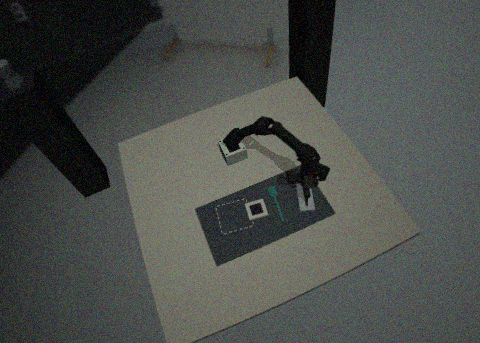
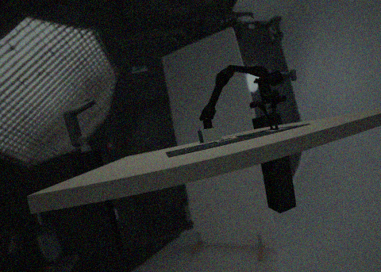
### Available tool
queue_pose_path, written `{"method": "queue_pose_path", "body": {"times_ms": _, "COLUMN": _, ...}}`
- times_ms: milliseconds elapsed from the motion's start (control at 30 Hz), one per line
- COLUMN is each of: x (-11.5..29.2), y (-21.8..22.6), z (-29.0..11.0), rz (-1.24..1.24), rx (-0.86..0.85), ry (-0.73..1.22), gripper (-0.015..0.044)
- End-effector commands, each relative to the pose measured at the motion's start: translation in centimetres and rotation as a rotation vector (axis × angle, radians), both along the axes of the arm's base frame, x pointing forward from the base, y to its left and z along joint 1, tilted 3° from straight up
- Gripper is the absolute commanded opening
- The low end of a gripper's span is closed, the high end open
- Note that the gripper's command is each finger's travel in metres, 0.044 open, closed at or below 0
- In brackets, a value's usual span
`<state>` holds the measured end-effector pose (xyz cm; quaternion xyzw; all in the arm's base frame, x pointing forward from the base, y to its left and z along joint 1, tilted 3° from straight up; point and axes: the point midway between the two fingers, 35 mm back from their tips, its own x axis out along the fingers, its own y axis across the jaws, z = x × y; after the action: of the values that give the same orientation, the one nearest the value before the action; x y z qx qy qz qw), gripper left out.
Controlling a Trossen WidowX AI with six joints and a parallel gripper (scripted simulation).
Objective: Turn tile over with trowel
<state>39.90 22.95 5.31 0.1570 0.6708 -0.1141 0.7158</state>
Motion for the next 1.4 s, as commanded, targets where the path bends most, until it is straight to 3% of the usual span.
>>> {"method": "queue_pose_path", "body": {"times_ms": 0, "x": 0.06, "y": 0.02, "z": -0.07, "rz": -0.004, "rx": 0.001, "ry": -0.002, "gripper": 0.013}}
{"method": "queue_pose_path", "body": {"times_ms": 200, "x": 0.06, "y": 0.02, "z": -0.07, "rz": 0.041, "rx": -0.003, "ry": -0.004, "gripper": 0.013}}
{"method": "queue_pose_path", "body": {"times_ms": 1367, "x": 0.06, "y": 0.03, "z": -0.06, "rz": 1.087, "rx": -0.082, "ry": -0.054, "gripper": 0.013}}
